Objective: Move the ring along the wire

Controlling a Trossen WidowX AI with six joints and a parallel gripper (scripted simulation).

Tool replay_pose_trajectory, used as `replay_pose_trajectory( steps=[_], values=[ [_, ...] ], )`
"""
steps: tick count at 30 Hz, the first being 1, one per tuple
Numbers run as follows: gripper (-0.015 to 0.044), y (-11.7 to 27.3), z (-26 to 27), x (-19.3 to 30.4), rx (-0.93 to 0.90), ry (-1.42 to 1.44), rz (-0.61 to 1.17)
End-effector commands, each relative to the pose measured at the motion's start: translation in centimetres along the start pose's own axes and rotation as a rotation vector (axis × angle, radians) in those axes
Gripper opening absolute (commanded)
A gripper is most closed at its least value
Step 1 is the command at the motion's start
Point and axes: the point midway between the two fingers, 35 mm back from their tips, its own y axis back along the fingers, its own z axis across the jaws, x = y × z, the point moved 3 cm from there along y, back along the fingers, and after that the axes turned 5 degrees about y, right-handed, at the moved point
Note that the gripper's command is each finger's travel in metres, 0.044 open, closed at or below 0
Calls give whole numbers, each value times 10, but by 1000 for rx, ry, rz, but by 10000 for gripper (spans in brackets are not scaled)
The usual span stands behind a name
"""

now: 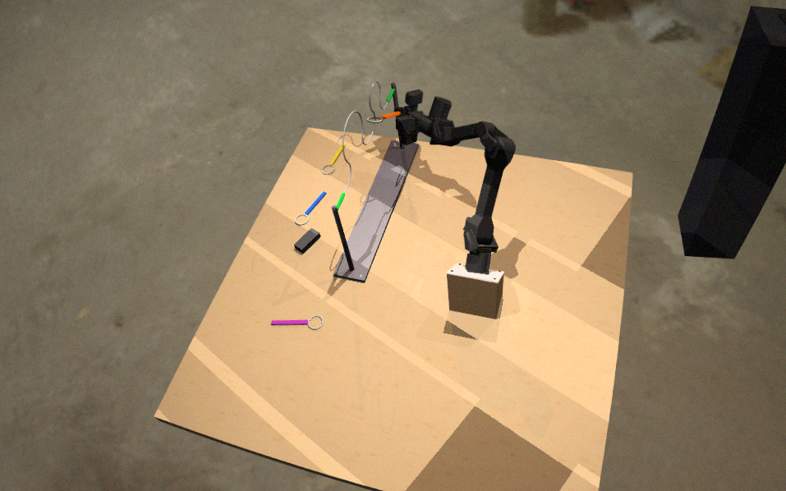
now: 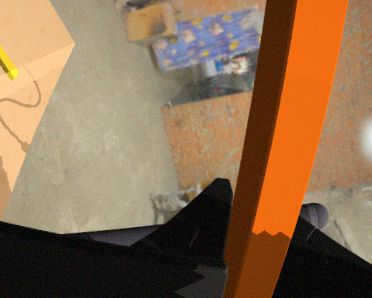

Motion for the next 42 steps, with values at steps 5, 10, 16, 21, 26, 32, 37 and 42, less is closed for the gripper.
replay_pose_trajectory(
  steps=[5, 10, 16, 21, 26, 32, 37, 42],
  values=[
    [-150, 6, 29, -5, -112, -186, 22],
    [-150, 10, 44, -10, -175, -294, 31],
    [-150, 17, 60, -19, -250, -423, 41],
    [-150, 23, 73, -28, -311, -529, 50],
    [-150, 29, 83, -38, -370, -631, 58],
    [-150, 37, 94, -50, -436, -743, 67],
    [-150, 43, 100, -61, -482, -823, 73],
    [-150, 50, 105, -71, -524, -895, 79]
  ],
)
